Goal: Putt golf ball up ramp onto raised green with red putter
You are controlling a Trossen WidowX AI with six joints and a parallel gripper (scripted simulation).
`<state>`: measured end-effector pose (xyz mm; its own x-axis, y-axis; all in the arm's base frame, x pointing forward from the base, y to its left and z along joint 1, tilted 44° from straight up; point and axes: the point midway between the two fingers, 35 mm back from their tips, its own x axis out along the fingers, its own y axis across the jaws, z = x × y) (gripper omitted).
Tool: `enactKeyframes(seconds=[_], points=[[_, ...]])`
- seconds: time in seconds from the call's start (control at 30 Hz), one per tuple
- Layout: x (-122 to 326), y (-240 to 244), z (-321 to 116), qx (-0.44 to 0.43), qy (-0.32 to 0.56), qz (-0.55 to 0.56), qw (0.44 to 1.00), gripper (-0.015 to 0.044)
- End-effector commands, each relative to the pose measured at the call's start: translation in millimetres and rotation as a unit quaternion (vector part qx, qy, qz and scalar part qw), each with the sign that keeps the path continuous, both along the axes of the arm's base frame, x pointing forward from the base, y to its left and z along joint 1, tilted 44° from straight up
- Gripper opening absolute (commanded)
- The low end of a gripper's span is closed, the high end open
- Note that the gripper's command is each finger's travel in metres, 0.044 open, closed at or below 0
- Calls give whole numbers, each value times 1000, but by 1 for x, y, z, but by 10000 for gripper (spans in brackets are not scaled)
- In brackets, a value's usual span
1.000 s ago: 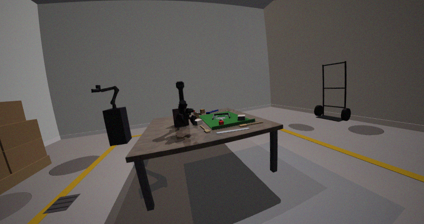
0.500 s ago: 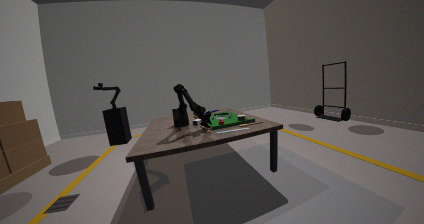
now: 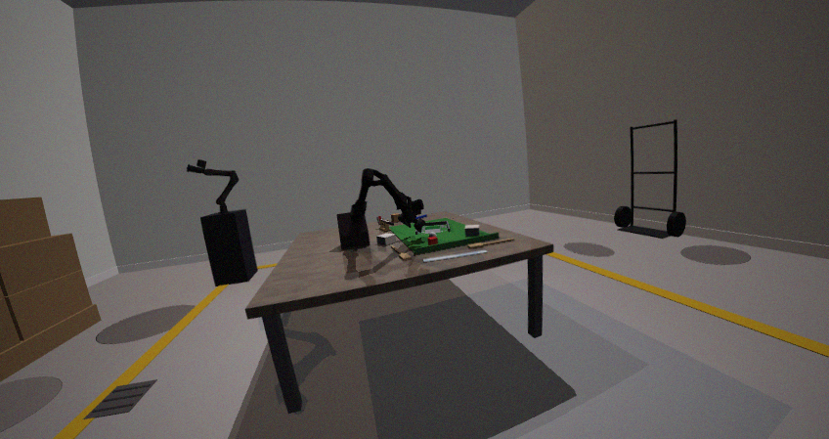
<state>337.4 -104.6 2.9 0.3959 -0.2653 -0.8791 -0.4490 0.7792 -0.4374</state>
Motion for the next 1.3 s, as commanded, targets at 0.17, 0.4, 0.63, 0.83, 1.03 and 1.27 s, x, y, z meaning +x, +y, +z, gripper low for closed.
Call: enactKeyframes(seconds=[0.17, 0.4, 0.63, 0.83, 1.03, 1.27], points=[[-26, 123, -67, -65, 212, 243, 944, 440], [-82, 194, -104, -166, 354, 423, 818, 440], [-97, 202, -108, -193, 379, 460, 780, 440], [-97, 186, -124, -193, 379, 460, 779, 440], [-97, 184, -126, -193, 379, 460, 779, 440], [-96, 169, -142, -194, 380, 459, 779, 440]])
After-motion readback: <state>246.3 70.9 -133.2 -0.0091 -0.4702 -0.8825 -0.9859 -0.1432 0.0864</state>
